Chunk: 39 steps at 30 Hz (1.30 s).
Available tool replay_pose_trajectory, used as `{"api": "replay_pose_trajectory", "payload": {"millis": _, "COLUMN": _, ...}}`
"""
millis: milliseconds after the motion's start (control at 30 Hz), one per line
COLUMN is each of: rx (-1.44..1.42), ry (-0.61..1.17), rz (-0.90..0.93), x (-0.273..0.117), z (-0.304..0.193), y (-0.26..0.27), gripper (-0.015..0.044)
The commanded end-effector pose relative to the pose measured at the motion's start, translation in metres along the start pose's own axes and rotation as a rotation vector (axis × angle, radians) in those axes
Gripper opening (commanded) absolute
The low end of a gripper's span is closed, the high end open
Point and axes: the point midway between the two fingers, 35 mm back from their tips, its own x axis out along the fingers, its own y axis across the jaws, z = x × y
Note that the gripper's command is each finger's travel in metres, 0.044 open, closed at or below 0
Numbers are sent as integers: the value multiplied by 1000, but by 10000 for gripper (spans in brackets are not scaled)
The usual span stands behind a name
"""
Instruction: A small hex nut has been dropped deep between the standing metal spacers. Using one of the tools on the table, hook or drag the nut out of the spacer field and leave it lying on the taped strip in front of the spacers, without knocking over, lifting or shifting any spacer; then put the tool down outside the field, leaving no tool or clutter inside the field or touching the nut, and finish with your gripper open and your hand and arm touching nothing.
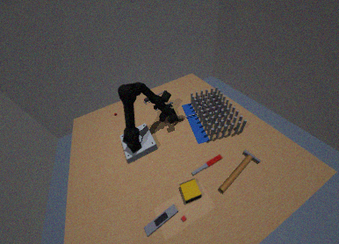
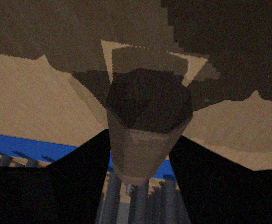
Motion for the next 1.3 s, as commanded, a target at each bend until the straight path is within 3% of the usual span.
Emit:
{"api": "replay_pose_trajectory", "payload": {"millis": 0, "rx": 0, "ry": 1, "rz": 3, "x": -3, "z": 4, "y": 1, "gripper": 0}}
{"api": "replay_pose_trajectory", "payload": {"millis": 1267, "rx": 0, "ry": -3, "rz": 2, "x": -22, "z": 33, "y": 0, "gripper": 0}}
